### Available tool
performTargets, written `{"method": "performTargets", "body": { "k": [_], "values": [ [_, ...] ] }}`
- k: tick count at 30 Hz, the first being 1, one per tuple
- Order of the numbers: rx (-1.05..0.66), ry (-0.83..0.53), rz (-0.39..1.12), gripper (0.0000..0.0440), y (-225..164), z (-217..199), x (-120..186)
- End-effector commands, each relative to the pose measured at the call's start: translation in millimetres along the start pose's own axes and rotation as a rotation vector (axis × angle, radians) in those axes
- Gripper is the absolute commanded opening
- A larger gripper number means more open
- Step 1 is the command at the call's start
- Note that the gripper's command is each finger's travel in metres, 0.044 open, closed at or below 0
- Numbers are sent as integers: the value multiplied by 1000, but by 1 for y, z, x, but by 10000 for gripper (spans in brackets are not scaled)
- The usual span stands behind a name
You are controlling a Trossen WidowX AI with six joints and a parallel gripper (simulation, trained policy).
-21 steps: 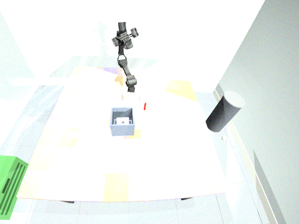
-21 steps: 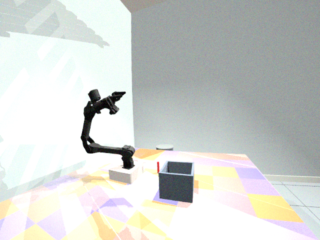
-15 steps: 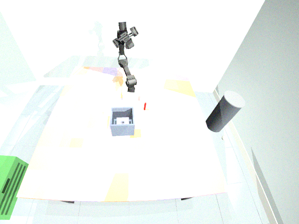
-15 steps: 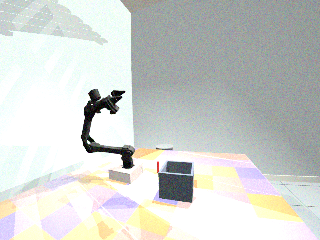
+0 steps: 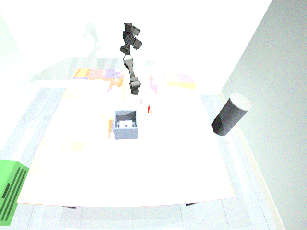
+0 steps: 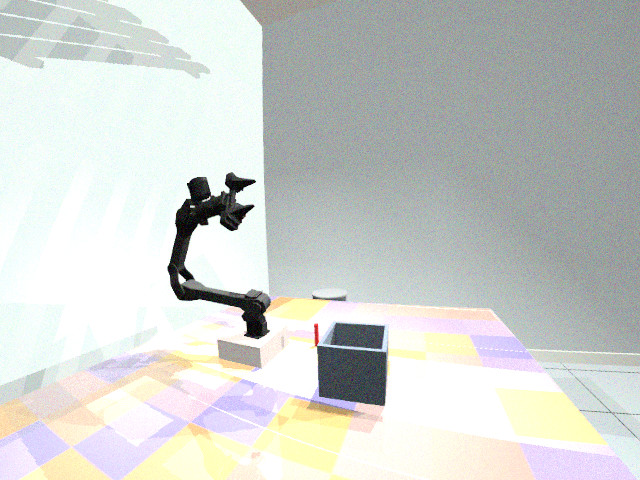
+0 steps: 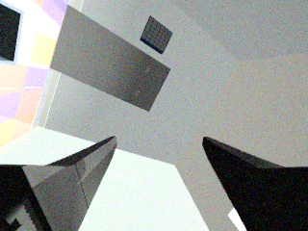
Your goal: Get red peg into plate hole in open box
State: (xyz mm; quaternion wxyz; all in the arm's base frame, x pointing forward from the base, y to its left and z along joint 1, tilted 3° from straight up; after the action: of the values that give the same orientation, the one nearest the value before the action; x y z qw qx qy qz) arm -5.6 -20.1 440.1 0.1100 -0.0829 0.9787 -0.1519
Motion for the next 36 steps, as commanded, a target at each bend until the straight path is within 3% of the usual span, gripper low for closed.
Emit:
{"method": "performTargets", "body": {
  "k": [1,36],
  "values": [
    [-114,41,17,440,2,5,-6],
    [-1265,373,279,440,27,69,-80]
  ]
}}
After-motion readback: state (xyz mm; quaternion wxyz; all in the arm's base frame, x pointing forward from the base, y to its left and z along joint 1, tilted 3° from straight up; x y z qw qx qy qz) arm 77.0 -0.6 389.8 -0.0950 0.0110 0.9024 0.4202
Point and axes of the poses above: the point midway between the two fingers, 35 mm back from their tips, its own x axis back along the fingers, its own z axis across the jaws, y = z × x, the point moved 3 cm from there along x, back along the fingers, and after that the axes turned 13 degrees about -x, right-handed, at the moved point
